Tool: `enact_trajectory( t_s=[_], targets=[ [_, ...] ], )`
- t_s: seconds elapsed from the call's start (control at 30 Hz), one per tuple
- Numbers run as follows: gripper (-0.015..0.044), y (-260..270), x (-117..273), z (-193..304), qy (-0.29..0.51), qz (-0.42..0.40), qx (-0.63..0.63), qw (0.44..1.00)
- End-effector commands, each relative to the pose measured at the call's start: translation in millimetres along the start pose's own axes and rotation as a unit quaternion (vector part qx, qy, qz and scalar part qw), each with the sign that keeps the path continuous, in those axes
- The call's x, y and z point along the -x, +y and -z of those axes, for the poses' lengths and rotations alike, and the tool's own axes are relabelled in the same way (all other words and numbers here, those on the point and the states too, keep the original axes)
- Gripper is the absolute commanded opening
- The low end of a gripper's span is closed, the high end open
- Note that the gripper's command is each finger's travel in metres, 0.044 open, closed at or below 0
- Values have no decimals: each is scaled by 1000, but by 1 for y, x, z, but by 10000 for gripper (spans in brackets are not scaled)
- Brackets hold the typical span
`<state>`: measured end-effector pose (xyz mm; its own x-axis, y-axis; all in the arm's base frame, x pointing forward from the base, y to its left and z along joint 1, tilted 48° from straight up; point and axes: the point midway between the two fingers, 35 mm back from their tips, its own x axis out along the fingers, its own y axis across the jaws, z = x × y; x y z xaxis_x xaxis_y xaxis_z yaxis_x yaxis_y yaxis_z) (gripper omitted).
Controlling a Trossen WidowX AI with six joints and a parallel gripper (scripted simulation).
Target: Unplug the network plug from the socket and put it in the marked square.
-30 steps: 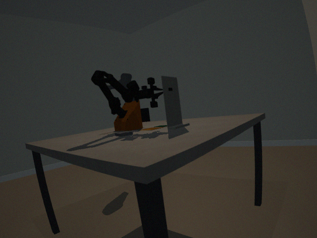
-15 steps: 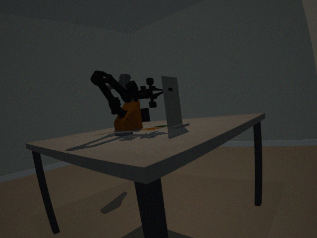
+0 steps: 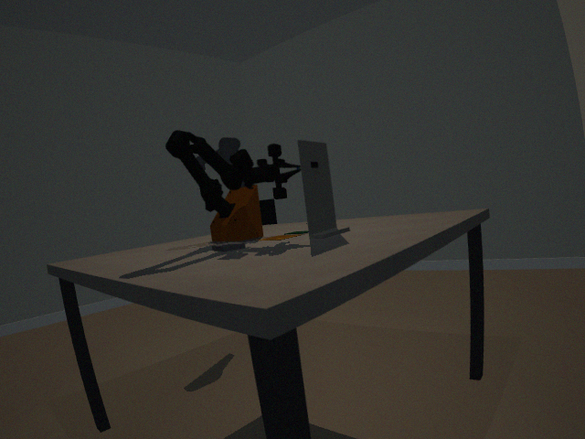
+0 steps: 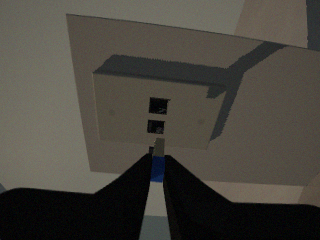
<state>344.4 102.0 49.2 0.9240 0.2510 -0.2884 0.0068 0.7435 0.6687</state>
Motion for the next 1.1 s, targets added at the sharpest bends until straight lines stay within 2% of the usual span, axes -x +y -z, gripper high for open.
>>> enact_trajectory(
  t_s=[0.0,1.07],
  targets=[
    [0,-1,3,1,0,2,-2,1000],
    [0,-1,22,6,0,3,-2,1000]
  ],
)
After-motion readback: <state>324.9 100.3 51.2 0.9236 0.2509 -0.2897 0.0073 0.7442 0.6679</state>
